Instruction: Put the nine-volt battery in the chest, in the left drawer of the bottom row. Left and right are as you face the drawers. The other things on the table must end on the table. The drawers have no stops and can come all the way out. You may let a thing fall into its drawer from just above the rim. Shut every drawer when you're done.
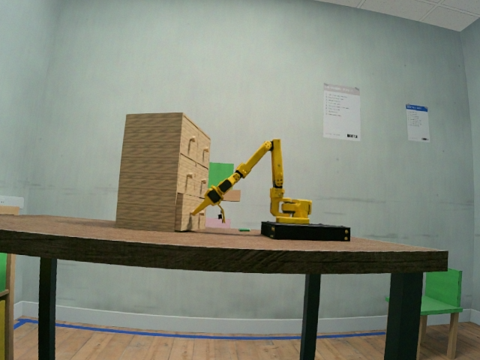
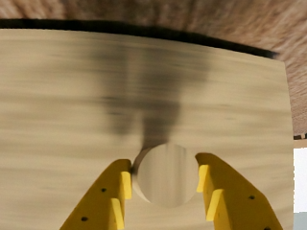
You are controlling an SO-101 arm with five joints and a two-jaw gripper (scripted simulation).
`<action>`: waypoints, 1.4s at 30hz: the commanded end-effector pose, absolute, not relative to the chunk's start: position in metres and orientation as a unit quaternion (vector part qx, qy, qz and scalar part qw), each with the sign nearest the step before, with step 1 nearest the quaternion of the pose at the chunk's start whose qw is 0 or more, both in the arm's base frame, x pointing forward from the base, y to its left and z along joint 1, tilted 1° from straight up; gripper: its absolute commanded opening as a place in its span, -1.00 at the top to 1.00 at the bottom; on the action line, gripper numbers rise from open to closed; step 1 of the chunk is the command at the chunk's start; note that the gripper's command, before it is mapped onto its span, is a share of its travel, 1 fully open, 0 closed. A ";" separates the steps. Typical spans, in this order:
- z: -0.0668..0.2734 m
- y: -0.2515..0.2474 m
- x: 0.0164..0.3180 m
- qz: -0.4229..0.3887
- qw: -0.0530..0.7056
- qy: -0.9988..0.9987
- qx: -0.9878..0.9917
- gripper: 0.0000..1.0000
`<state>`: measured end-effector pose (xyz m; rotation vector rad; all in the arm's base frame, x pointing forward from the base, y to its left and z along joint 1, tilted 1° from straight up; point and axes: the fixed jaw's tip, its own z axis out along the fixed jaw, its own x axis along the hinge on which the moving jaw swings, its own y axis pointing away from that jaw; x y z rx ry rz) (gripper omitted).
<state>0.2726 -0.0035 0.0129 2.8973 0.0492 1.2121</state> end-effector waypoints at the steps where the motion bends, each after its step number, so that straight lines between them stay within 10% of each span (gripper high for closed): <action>1: 0.014 -0.008 0.278 0.387 0.000 0.002 0.922 1.00; 42: 0.013 -0.011 0.293 0.387 0.002 -0.004 0.922 1.00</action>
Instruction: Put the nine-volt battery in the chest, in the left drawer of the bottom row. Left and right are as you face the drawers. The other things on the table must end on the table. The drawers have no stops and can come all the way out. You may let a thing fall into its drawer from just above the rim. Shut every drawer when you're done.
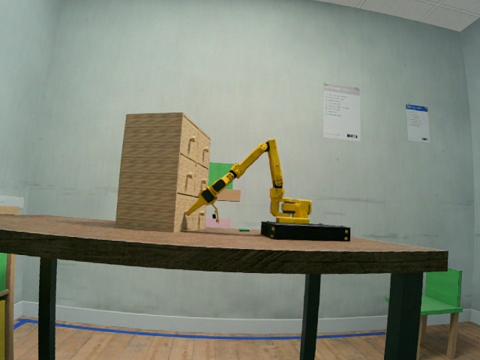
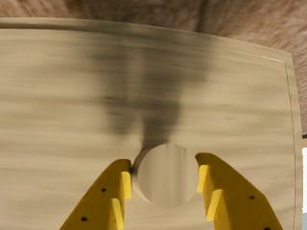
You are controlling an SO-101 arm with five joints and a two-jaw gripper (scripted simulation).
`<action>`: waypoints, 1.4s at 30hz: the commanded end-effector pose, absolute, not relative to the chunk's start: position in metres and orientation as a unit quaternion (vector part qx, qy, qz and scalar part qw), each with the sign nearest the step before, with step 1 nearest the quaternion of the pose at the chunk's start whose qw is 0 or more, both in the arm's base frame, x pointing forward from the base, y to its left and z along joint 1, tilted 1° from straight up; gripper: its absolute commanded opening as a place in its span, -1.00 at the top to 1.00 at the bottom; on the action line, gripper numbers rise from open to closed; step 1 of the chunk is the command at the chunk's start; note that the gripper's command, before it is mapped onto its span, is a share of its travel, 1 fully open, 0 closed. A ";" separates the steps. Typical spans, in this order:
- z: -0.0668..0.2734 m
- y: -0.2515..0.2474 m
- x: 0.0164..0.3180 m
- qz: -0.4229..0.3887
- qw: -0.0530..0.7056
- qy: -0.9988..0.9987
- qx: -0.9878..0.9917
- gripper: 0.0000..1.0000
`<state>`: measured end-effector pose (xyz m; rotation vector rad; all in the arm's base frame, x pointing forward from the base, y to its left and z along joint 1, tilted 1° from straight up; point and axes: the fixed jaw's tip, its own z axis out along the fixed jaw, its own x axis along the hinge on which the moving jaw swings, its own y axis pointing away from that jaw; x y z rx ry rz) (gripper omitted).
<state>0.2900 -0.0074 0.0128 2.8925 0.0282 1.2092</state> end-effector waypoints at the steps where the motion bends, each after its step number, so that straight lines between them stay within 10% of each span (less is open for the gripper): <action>1: 0.013 -0.011 0.293 0.387 0.002 -0.004 0.922 1.00; 42: 0.014 -0.007 0.290 0.388 0.002 0.008 0.922 0.74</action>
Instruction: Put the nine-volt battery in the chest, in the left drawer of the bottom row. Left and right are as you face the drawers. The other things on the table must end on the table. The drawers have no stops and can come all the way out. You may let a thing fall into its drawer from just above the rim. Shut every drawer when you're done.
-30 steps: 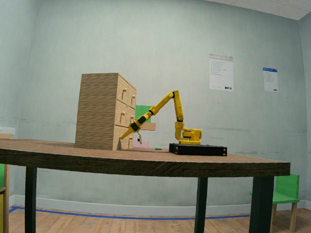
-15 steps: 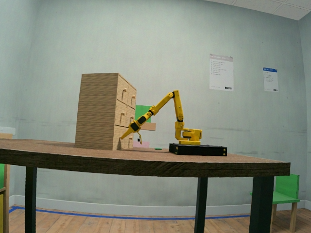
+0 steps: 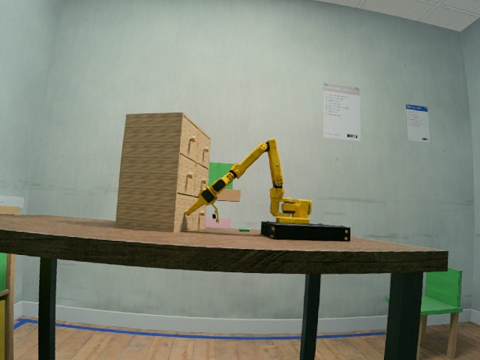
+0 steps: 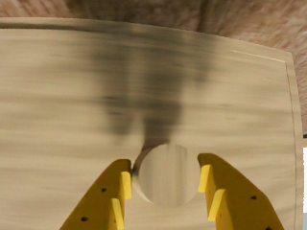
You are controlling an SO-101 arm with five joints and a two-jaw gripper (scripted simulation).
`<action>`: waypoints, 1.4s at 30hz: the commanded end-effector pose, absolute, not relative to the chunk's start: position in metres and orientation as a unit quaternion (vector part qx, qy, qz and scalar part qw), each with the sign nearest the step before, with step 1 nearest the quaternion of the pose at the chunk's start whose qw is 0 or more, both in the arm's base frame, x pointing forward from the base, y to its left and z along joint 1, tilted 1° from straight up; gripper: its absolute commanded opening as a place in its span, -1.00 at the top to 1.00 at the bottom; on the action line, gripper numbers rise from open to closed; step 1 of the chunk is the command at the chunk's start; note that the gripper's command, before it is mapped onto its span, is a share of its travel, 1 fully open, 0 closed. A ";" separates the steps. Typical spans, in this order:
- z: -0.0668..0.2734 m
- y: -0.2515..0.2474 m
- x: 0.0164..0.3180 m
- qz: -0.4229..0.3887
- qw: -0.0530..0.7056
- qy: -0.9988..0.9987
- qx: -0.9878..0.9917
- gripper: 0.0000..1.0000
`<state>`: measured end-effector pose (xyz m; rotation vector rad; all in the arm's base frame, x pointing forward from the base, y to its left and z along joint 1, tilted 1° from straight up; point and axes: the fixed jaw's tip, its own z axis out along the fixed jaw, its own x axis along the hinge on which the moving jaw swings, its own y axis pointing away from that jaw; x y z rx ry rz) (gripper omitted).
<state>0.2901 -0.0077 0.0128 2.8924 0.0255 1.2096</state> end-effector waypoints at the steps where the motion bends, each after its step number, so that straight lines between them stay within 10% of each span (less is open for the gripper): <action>1: 0.014 -0.007 0.290 0.388 0.002 0.008 0.922 0.72; 42: 0.046 -0.007 0.258 0.387 -0.005 -0.010 0.922 0.57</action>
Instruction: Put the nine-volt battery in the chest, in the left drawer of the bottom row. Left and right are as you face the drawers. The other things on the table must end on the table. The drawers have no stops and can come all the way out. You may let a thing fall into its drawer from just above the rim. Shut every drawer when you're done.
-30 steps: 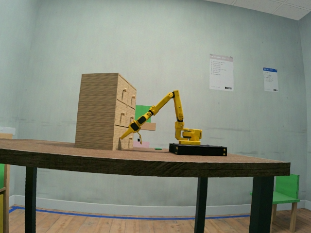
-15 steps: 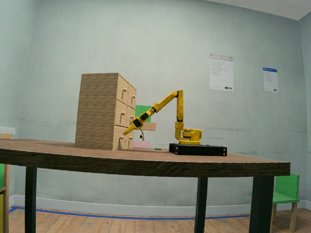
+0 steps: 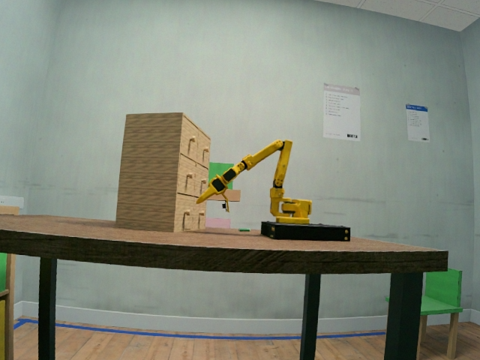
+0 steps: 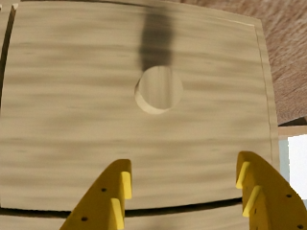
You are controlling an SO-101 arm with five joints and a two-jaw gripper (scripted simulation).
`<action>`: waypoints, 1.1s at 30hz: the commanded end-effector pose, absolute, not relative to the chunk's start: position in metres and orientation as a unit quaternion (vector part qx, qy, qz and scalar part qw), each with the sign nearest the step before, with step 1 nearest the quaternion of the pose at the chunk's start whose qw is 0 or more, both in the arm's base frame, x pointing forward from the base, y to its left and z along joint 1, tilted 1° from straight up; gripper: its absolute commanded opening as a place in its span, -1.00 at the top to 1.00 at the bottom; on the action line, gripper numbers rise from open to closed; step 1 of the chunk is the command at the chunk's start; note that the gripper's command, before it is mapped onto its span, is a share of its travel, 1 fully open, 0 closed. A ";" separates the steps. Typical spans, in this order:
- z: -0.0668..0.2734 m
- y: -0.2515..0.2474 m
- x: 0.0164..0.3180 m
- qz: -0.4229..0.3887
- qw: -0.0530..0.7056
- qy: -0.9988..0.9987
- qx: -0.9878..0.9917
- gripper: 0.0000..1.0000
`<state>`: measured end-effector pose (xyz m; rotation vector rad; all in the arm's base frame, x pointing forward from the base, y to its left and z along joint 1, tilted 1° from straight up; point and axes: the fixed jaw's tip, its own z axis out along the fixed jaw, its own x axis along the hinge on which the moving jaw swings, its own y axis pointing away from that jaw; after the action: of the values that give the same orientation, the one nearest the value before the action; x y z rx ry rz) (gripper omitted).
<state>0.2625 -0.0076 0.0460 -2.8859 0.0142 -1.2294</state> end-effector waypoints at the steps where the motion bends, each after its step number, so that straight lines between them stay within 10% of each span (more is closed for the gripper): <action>1: 0.046 -0.007 0.258 -0.387 0.005 0.010 -0.922 0.57; 33: 0.079 -0.005 0.198 -0.304 0.008 0.011 -0.953 0.57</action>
<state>0.2127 -0.0069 0.0793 -2.9639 0.0275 -1.0142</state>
